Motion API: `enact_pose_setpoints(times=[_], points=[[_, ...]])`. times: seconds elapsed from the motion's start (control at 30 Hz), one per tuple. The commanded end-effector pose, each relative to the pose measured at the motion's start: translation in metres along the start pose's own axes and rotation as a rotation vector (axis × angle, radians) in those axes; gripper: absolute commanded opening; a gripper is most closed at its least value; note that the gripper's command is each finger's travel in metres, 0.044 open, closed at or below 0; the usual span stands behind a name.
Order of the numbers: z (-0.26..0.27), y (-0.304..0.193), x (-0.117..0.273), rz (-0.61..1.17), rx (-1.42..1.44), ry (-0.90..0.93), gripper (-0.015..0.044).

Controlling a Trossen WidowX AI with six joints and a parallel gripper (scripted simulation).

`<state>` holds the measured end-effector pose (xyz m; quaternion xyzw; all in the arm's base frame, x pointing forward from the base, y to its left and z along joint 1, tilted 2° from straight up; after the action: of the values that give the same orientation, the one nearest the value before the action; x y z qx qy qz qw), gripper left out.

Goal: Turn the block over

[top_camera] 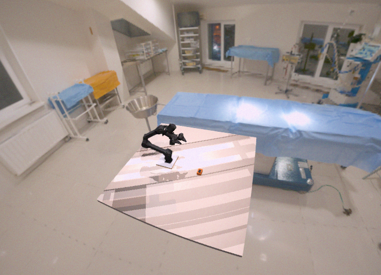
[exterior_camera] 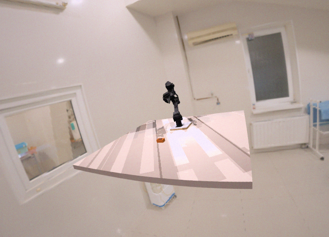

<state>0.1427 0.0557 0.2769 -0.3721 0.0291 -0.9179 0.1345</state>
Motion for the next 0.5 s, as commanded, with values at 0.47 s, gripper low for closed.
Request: enact_pose_setpoints(times=[0.47], points=[[0.053, 0.087, -0.141, 0.041, 1.083, -0.568, 0.044]])
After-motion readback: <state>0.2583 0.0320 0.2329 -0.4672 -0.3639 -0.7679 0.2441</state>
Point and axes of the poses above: the point midway between the two fingers, 35 mm back from their tips, its own x axis back along the fingers, its own z axis across the jaws, y = z × x, the point moved 1 cm from there along x, back along the fingers, and after that the axes turned 13 degrees about x, right-handed, at the moved point
